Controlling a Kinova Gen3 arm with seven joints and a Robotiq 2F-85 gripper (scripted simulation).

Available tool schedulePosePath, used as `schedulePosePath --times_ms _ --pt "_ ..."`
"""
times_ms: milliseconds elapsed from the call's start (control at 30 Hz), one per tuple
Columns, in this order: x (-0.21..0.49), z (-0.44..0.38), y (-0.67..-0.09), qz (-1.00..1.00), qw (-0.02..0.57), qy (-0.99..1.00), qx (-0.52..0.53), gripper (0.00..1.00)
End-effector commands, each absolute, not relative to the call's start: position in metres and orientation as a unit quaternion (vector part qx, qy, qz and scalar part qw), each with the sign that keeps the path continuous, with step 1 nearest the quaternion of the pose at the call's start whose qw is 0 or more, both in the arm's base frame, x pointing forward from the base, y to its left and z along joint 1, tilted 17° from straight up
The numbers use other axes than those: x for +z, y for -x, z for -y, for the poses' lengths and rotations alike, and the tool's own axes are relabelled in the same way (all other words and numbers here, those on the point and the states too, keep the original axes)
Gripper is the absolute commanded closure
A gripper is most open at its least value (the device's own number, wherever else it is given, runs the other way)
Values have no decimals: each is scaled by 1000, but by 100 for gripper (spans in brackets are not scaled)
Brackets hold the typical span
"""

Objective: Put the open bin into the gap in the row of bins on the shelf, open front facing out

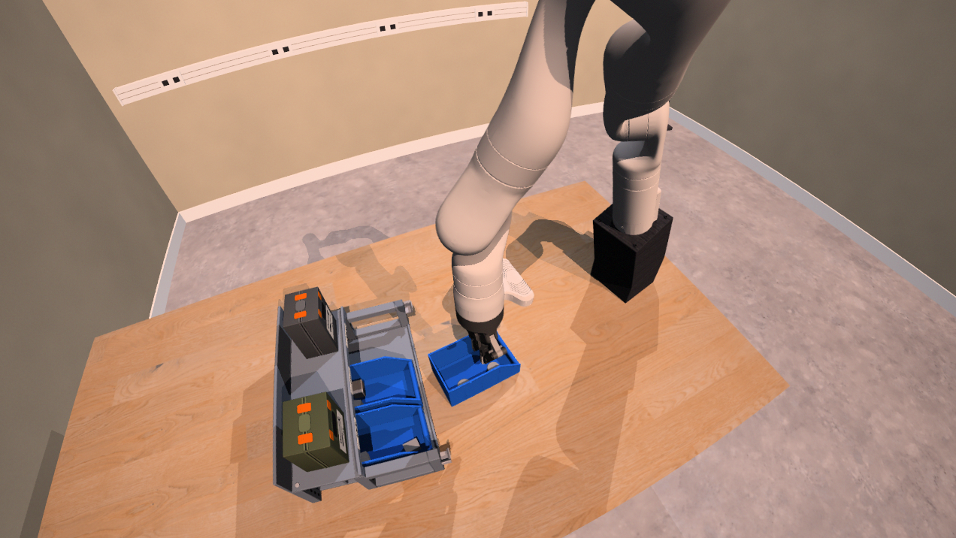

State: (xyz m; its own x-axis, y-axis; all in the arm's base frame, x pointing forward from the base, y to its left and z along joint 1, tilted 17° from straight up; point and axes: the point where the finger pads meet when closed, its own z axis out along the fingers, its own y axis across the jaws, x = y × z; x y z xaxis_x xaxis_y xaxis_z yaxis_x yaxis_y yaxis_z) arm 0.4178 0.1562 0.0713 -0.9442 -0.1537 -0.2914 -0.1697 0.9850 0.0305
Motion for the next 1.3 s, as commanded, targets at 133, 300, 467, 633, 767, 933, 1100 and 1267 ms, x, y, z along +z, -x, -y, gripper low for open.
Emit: schedulePosePath --times_ms 133,300,467,633,767,933,1100,1267 --pt "45 -160 -426 -985 147 83 29 65" --pt "45 -160 -426 -985 147 83 29 65" --pt "45 -160 -426 -985 147 83 29 65" --pt "3 -164 -438 -985 147 83 29 65" --pt "3 -164 -438 -985 147 83 29 65" --pt "3 -164 -438 -985 147 83 29 65" --pt "3 -164 -438 -985 146 83 29 65" --pt "4 -163 -438 -985 147 83 29 65"
